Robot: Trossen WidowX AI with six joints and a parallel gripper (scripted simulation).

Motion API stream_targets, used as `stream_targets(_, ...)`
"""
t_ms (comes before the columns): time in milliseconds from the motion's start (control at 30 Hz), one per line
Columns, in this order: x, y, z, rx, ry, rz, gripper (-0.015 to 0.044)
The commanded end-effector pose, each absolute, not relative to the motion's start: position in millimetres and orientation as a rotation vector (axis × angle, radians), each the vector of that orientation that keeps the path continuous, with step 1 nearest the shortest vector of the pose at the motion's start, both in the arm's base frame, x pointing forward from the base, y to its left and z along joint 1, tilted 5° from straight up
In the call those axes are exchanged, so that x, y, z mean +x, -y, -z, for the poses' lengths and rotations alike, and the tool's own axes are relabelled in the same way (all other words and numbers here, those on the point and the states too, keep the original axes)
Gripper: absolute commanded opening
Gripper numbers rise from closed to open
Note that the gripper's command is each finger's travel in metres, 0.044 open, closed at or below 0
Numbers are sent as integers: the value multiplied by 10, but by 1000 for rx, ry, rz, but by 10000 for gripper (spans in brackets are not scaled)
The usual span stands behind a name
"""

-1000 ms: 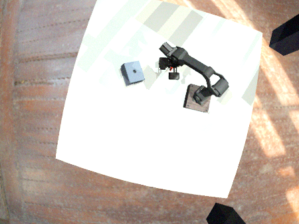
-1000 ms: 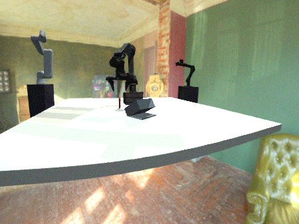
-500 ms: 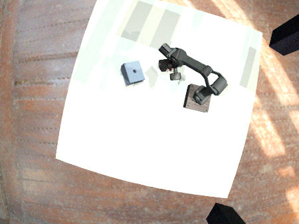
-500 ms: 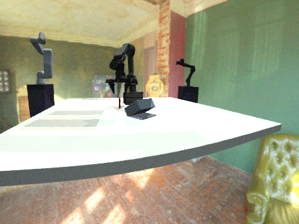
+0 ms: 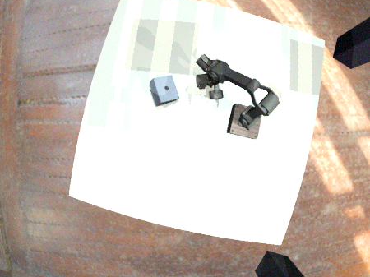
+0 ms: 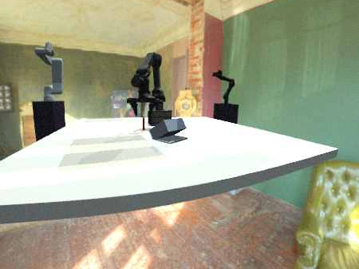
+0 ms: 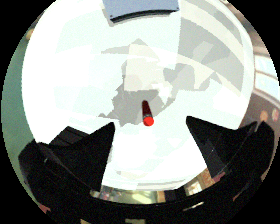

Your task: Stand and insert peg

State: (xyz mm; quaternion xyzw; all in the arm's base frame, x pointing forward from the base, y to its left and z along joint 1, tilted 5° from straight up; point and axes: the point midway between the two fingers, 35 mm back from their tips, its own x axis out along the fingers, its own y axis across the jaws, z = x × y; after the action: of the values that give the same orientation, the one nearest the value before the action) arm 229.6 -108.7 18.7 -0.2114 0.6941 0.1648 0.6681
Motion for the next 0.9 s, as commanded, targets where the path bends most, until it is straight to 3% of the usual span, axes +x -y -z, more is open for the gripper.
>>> stream_targets(0, 2278, 1092, -106, -480, -1576, -380, 440)
stream_targets(867, 2244, 1113, 301, -480, -1577, -380, 440)
